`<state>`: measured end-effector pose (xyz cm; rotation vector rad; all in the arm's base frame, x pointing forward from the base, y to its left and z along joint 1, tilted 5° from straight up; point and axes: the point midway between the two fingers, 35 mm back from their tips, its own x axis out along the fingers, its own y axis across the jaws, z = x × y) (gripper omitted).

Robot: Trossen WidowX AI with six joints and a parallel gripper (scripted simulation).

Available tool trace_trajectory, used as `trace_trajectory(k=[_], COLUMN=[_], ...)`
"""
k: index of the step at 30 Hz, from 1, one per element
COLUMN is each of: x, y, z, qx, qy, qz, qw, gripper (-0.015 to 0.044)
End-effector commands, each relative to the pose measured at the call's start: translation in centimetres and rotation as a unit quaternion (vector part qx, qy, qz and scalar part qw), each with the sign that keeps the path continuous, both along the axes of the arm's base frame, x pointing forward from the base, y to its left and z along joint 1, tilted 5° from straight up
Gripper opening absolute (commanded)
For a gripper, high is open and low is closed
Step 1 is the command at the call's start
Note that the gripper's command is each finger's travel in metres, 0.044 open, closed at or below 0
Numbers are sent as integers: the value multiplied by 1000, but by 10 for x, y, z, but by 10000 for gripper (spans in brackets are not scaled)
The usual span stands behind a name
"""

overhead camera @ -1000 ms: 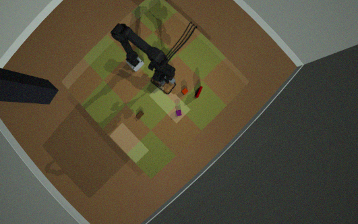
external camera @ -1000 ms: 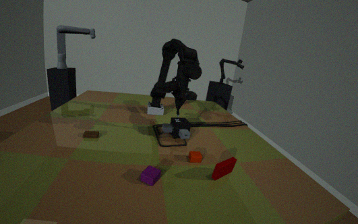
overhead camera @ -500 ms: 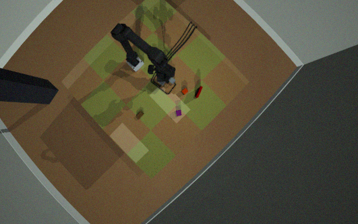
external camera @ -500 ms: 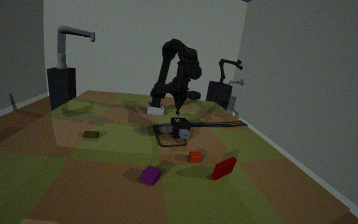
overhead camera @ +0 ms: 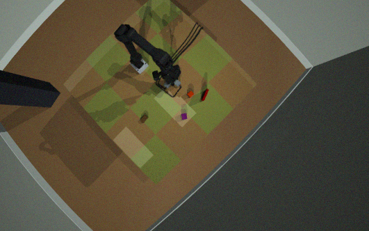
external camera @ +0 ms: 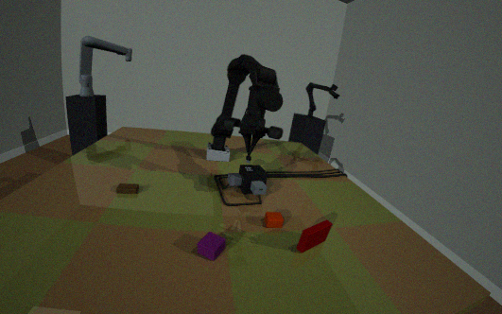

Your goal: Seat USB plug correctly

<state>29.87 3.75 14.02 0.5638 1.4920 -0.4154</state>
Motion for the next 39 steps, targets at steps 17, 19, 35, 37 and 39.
trace_trajectory(k=[17, 19, 35, 37, 39], x=[0, 0, 0, 0, 0], y=[0, 0, 0, 0, 0], z=[0, 0, 0, 0, 0], qx=[-12, -13, -23, -24, -25], qy=[-20, -22, -38, -40, -42], qz=[251, 277, 469, 492, 515], qw=[968, 961, 882, 869, 856], gripper=[0, 0, 0, 0, 0])
